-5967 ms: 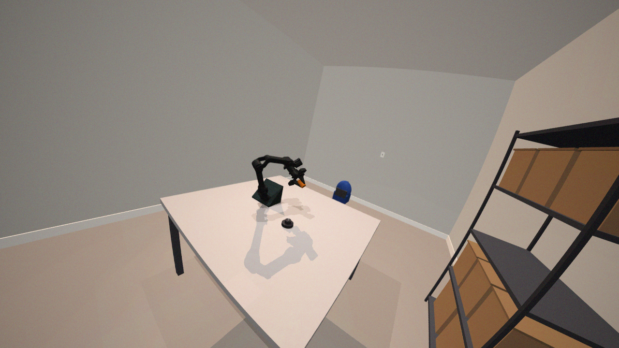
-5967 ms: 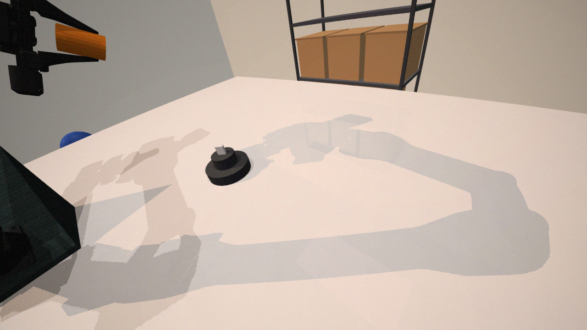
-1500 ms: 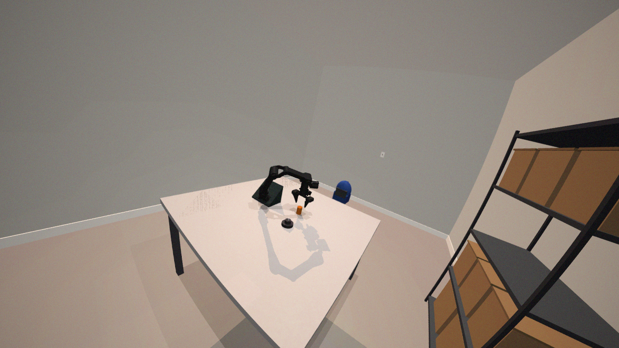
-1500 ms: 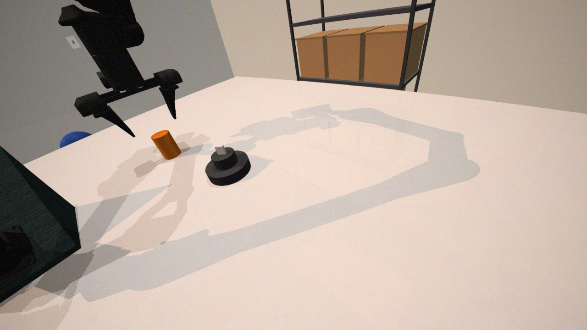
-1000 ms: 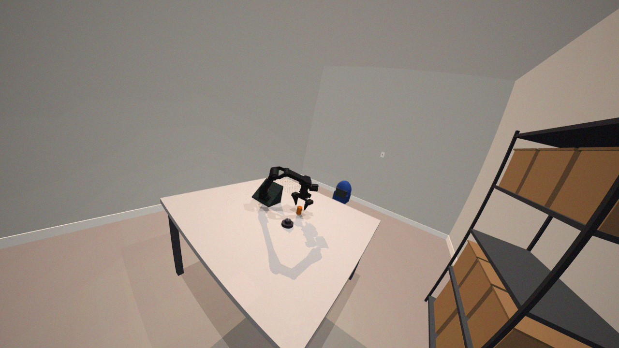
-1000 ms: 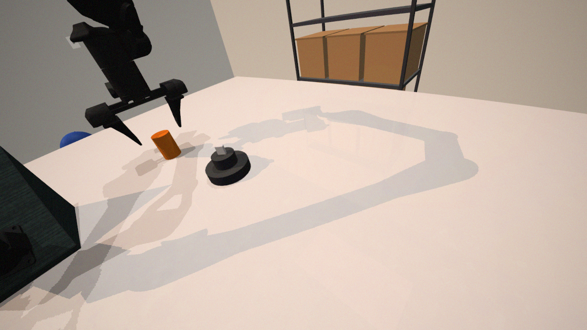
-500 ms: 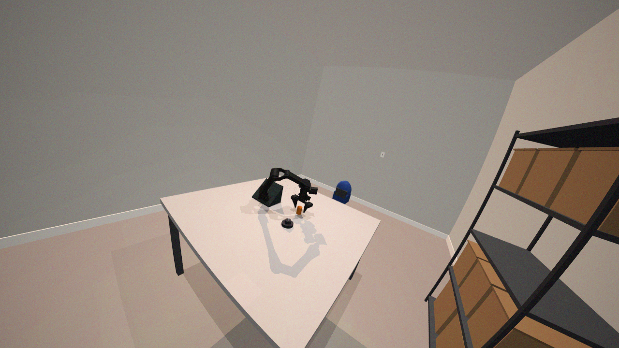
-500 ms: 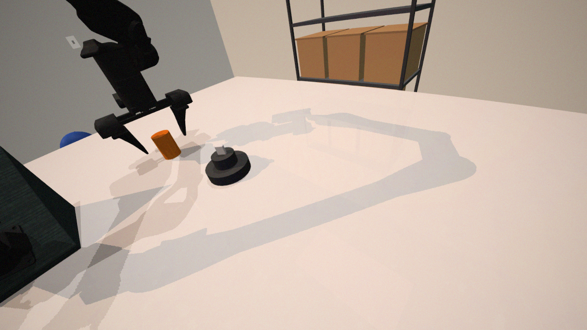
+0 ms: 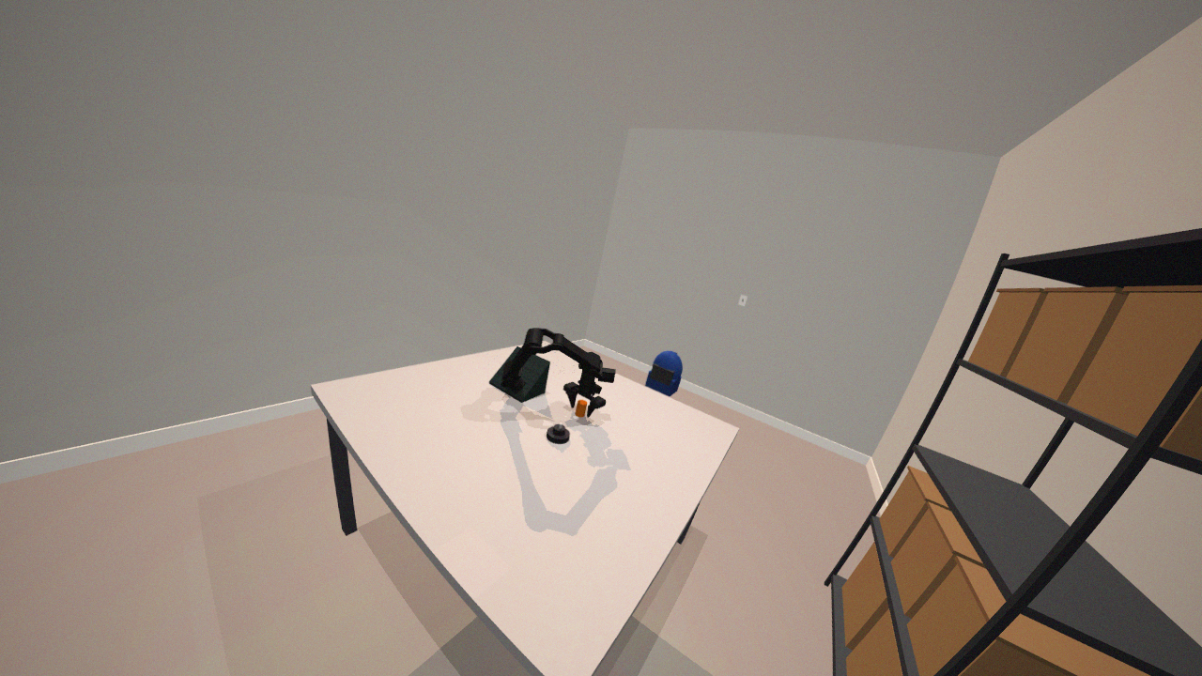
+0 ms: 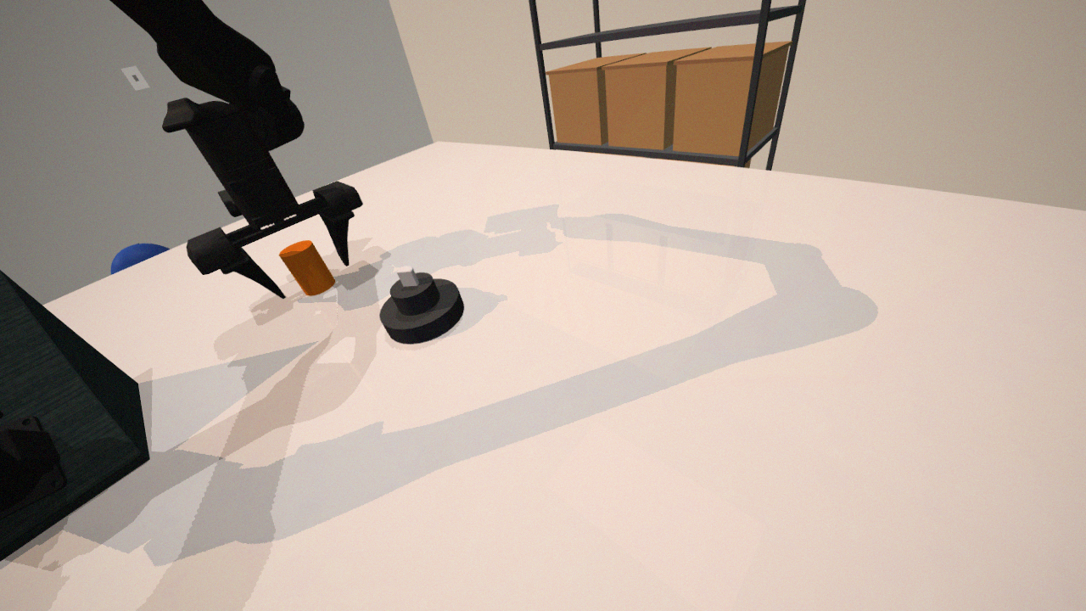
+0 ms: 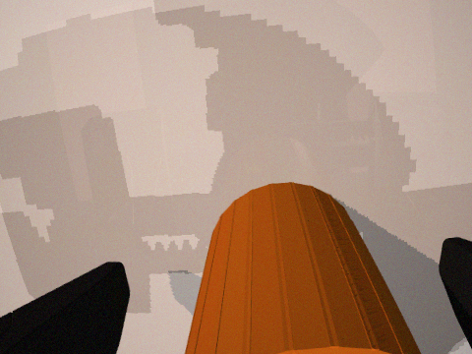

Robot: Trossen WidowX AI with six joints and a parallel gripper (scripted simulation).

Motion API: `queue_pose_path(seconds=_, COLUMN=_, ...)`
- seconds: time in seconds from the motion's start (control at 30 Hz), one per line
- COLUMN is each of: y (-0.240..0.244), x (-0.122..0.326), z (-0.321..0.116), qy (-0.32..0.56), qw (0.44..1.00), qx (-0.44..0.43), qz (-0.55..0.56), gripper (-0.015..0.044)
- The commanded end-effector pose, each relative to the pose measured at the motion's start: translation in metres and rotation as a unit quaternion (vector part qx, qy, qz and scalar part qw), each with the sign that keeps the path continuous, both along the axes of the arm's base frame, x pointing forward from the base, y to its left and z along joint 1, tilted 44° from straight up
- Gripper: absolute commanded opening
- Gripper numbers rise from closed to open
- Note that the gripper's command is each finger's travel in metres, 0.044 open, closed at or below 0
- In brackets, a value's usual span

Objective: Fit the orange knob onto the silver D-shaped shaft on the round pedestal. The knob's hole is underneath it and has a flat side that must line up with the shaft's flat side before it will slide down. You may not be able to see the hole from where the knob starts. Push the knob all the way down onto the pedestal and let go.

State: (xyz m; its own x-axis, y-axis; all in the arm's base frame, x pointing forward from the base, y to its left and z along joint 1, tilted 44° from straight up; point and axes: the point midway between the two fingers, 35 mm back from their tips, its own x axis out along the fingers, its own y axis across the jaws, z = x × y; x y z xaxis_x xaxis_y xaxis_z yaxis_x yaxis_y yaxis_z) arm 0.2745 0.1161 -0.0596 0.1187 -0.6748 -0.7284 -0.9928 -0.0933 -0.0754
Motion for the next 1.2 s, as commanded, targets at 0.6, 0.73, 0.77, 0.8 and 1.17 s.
queue_pose_path(seconds=0.6, y=0.005, x=0.000, z=0.003, qy=0.001, qw=1.000, qx=-0.001, qz=0.004, gripper=0.0000)
queue_pose_path(seconds=0.73, y=0.014, x=0.001, z=0.011, qy=0.001, qw=1.000, qx=0.000, qz=0.004, gripper=0.0000)
queue_pose_path(seconds=0.77, y=0.016, x=0.001, z=0.013, qy=0.001, qw=1.000, qx=0.000, qz=0.004, gripper=0.0000)
queue_pose_path(seconds=0.8, y=0.019, x=0.001, z=0.015, qy=0.001, qw=1.000, qx=0.000, qz=0.004, gripper=0.0000)
queue_pose_path(seconds=1.17, y=0.044, x=0.000, z=0.038, qy=0.002, qw=1.000, qx=0.002, qz=0.004, gripper=0.0000)
